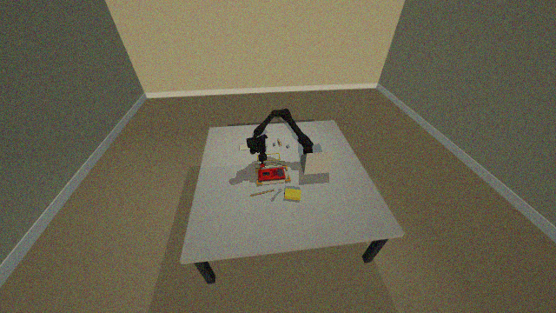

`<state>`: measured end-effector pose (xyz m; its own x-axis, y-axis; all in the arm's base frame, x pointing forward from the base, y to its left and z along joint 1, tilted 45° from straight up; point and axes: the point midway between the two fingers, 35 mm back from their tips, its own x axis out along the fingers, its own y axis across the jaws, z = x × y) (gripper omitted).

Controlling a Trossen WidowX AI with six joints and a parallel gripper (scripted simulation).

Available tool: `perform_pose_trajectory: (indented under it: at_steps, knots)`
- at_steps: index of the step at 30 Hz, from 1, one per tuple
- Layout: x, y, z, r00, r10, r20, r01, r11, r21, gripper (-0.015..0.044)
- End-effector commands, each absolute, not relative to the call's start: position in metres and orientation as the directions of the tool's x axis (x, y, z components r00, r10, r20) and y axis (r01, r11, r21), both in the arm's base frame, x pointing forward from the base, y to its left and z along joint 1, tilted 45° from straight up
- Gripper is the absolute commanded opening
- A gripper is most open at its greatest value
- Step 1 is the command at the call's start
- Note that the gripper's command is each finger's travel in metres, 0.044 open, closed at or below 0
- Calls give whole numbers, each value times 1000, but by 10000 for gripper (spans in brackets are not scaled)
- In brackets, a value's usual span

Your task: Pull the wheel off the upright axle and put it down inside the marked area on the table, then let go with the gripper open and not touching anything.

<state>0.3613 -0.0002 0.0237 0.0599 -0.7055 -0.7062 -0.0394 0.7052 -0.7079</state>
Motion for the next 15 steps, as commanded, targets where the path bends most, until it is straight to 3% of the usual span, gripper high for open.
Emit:
perform_pose_trajectory:
  at_steps: [1, 7, 15]
  knots:
    - [362, 9, 33, 69, -700, -710, -33, 710, -703, 0]
    - [357, 26, 48, 69, -700, -711, -34, 710, -703, 0]
    - [347, 0, 65, 62, -703, -709, -42, 708, -705, 0]
